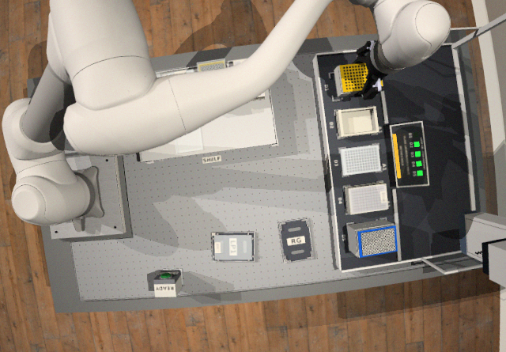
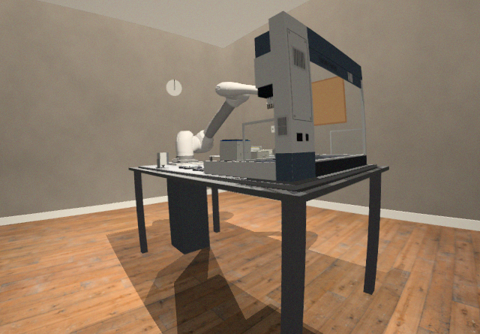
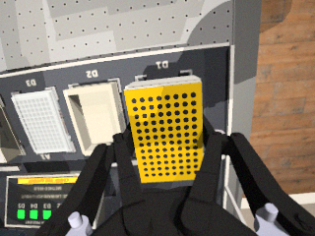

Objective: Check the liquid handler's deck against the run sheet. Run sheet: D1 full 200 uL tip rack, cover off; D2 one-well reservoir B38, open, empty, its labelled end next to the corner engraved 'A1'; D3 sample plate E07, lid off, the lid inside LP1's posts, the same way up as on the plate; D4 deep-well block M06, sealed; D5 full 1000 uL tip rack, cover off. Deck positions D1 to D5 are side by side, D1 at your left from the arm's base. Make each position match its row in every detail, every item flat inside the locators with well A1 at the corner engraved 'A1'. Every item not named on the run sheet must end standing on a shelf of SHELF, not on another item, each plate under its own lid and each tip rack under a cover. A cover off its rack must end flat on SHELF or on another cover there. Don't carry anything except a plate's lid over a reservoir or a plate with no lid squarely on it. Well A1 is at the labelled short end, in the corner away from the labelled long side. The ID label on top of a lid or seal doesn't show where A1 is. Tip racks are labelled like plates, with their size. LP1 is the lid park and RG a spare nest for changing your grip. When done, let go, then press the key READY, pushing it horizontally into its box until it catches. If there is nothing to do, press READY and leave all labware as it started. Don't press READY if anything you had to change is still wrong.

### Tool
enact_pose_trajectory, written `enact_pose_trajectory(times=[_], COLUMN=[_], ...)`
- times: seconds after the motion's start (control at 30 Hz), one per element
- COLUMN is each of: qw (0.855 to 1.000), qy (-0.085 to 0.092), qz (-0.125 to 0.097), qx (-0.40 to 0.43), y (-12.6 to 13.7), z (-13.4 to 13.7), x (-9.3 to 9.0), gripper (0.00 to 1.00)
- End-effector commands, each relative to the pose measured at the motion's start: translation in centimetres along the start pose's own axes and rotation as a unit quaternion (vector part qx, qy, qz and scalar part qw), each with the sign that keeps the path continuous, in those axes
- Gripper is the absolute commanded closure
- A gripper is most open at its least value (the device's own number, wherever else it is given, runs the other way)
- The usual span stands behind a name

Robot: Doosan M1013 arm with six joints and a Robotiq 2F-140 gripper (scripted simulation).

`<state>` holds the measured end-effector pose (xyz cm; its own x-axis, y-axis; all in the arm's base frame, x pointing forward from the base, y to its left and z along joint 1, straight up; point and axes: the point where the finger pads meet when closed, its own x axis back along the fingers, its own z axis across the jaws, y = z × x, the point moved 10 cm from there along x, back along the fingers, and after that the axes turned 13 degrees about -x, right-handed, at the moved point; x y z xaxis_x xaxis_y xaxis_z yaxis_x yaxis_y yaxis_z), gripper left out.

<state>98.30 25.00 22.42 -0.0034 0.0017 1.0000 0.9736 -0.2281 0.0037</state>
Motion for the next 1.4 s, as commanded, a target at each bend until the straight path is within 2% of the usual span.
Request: enact_pose_trajectory(times=[0.0,1.37], qw=[1.000,1.000], qy=[0.001,0.001], qz=[-0.001,-0.001], qx=[0.000,0.000], y=[0.0,0.0], z=[0.0,0.0], x=[0.3,6.5], gripper=[0.90,0.90])
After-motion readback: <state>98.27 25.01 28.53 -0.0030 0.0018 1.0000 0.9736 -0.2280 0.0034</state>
